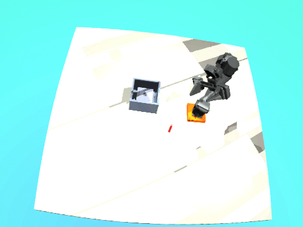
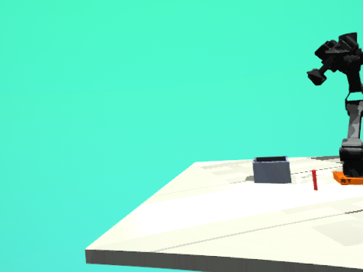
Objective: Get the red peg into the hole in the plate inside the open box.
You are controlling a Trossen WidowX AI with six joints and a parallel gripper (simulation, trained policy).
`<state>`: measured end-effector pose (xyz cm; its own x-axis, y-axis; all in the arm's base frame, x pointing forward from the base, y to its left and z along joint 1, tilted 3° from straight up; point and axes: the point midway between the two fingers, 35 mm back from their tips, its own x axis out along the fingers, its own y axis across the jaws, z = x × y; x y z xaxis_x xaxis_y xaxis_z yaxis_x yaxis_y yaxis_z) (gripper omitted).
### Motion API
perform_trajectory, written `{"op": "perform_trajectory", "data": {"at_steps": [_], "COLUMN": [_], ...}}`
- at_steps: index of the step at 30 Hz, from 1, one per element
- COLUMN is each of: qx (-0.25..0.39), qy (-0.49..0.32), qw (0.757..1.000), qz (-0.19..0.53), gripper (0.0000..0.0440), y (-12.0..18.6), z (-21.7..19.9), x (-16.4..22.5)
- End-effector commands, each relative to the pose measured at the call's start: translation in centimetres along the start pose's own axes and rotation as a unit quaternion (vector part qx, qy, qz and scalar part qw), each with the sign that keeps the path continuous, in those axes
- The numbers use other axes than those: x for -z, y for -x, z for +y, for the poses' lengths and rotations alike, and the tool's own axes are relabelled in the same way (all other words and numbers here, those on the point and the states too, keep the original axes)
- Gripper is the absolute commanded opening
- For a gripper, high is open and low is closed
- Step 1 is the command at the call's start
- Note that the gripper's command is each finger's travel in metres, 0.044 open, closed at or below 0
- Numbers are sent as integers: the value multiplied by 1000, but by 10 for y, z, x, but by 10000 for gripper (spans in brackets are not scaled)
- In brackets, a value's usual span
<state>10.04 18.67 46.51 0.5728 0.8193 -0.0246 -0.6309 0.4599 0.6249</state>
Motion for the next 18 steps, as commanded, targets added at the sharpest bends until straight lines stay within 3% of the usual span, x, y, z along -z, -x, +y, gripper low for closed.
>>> {"op": "perform_trajectory", "data": {"at_steps": [1, 9, 18], "qx": [44, 165, 293], "qy": [0, -22, -77], "qw": [999, 981, 939], "qz": [29, 99, 165], "gripper": [440, 440, 440], "y": [-16, -44, -50], "z": [-21, -85, -155], "x": [22, 73, 123]}}
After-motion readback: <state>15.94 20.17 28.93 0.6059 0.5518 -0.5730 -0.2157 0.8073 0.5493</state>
